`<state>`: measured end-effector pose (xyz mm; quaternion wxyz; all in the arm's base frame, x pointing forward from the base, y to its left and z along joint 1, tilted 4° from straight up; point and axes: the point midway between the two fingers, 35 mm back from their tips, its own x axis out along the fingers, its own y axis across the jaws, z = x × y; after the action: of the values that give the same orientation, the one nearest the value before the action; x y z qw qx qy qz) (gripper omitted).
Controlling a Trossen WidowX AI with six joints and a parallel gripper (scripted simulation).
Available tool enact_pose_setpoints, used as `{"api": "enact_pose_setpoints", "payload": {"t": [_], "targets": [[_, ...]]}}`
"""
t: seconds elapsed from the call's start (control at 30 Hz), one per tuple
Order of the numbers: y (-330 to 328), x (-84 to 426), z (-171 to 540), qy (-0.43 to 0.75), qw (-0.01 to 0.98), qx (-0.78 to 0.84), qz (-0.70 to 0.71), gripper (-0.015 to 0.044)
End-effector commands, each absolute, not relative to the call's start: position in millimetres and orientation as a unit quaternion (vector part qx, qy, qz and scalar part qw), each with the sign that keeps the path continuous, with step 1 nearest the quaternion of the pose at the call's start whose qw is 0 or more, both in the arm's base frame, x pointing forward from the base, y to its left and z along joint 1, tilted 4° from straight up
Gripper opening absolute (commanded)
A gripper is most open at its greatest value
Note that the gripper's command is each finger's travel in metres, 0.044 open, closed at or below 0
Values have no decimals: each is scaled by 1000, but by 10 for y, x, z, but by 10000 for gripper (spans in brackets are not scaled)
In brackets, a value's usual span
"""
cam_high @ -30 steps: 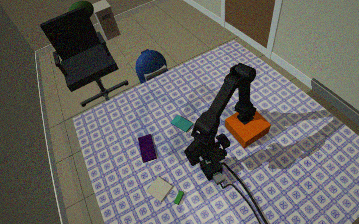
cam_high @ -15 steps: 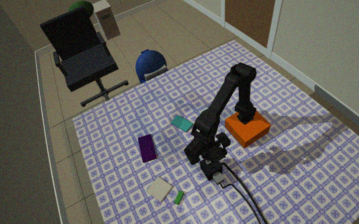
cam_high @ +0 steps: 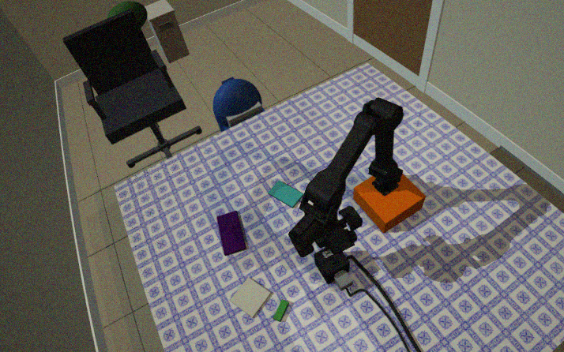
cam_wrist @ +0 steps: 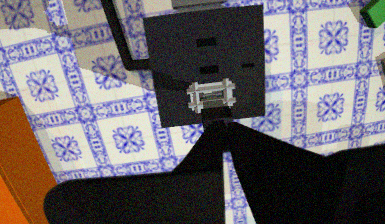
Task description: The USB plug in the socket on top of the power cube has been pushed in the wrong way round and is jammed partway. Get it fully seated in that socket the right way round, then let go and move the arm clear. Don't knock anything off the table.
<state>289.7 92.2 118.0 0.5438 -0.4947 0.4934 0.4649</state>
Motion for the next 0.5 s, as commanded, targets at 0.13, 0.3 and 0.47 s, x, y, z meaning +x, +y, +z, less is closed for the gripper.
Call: {"api": "enact_pose_setpoints", "payload": {"t": [0.13, 0.3, 0.47], "targets": [[925, 2904, 1251, 491, 546, -495, 464, 0], [924, 2899, 1249, 494, 547, -493, 463, 0], [922, 2895, 1236, 513, 565, -471, 443, 0]]}}
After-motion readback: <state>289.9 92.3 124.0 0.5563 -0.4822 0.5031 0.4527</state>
